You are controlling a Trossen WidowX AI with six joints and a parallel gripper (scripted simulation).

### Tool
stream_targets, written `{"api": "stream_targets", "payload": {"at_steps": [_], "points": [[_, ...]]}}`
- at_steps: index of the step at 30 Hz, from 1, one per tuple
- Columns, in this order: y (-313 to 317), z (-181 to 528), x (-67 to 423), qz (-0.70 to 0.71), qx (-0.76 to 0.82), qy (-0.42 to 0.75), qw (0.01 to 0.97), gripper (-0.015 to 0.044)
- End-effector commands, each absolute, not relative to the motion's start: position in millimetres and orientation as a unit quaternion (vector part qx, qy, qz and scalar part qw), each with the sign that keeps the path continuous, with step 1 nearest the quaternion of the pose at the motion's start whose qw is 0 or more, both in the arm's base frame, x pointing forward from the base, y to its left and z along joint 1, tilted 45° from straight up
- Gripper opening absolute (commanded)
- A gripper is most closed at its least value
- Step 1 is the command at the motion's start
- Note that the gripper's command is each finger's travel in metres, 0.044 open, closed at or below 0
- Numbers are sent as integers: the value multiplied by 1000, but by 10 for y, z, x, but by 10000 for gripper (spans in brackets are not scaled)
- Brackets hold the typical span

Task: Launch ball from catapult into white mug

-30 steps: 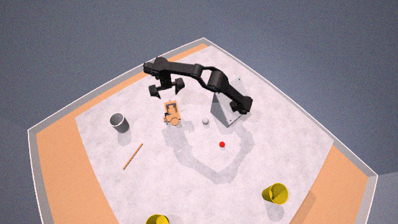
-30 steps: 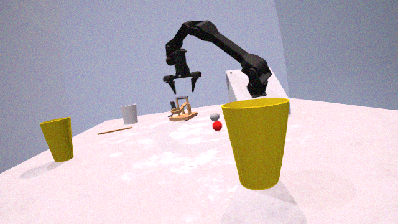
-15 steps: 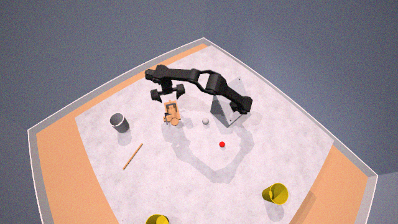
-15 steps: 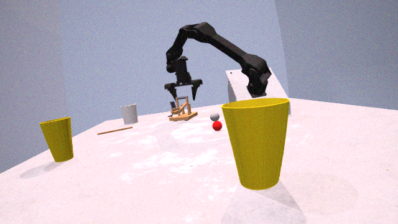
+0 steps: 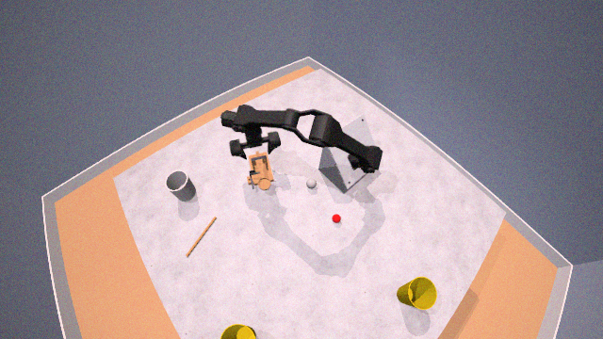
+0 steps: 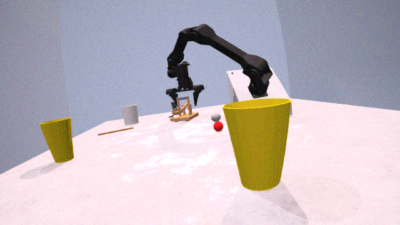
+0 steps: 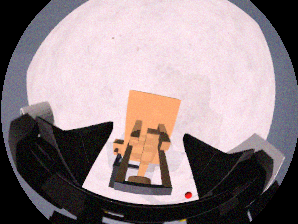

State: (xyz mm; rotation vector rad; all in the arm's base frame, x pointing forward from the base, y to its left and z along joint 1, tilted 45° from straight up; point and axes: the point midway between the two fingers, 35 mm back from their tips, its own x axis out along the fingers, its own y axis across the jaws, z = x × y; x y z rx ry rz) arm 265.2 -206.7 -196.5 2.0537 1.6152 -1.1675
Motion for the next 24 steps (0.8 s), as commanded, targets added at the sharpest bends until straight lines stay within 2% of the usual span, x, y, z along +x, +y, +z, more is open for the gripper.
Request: {"api": "stream_targets", "payload": {"at_steps": [1, 14, 24], "points": [[-1999, -2021, 2649, -403, 712, 558, 135, 440], [-1877, -2138, 2650, -403, 713, 558, 135, 440], [-1908, -2118, 2656, -403, 710, 560, 139, 177]]}}
